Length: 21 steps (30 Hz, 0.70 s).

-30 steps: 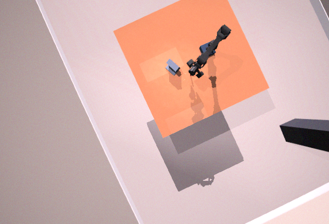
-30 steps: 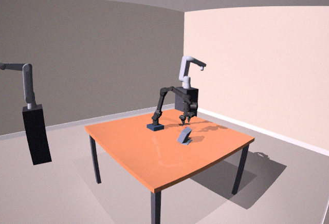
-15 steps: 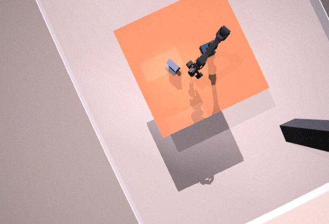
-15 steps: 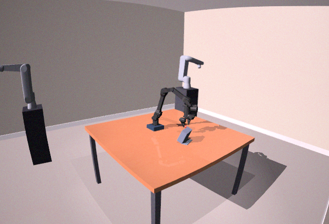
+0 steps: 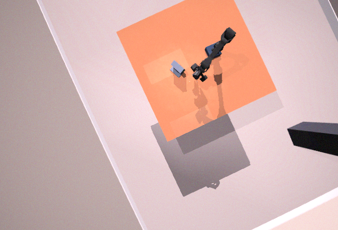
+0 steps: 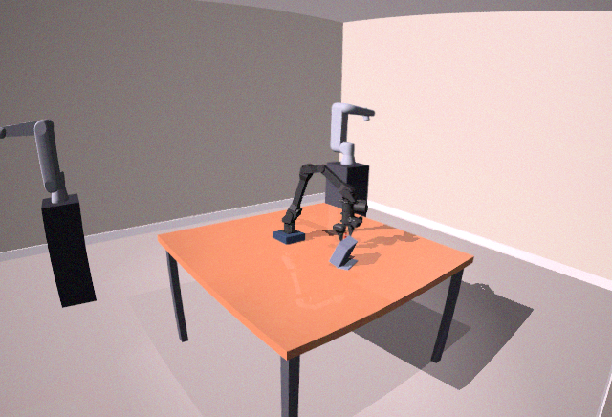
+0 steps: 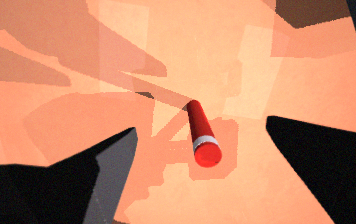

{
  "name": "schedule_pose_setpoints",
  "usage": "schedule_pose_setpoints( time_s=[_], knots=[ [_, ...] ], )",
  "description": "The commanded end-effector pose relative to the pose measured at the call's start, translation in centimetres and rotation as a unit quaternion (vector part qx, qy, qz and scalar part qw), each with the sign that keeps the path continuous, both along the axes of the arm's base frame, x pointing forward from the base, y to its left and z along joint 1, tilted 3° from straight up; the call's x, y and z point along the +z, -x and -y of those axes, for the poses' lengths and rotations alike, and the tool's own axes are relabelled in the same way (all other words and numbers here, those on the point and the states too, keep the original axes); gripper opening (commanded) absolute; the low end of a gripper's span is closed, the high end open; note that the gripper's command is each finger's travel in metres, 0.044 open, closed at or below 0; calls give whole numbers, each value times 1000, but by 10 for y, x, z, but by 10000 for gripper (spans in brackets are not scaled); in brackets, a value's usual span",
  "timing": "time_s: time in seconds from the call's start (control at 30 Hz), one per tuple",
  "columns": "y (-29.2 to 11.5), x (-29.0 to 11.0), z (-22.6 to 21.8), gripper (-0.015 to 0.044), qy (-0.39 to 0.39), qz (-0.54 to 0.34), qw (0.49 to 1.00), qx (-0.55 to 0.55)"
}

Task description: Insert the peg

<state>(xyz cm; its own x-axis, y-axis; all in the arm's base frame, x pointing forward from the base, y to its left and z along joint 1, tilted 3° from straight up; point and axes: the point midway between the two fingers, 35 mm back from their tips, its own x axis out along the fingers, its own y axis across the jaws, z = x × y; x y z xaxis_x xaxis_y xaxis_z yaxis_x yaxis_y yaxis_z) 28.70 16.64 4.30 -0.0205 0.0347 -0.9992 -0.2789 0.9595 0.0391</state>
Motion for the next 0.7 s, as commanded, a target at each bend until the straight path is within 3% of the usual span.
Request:
schedule_pose_setpoints(
  time_s=[0.0, 0.2, 0.67],
  knots=[
    [1, -10, 0, 440, 0, -4, 1000, -2],
    [2, -12, 0, 440, 0, -4, 1000, -2],
    [1, -9, 0, 72, 1, -2, 1000, 0]
  ],
)
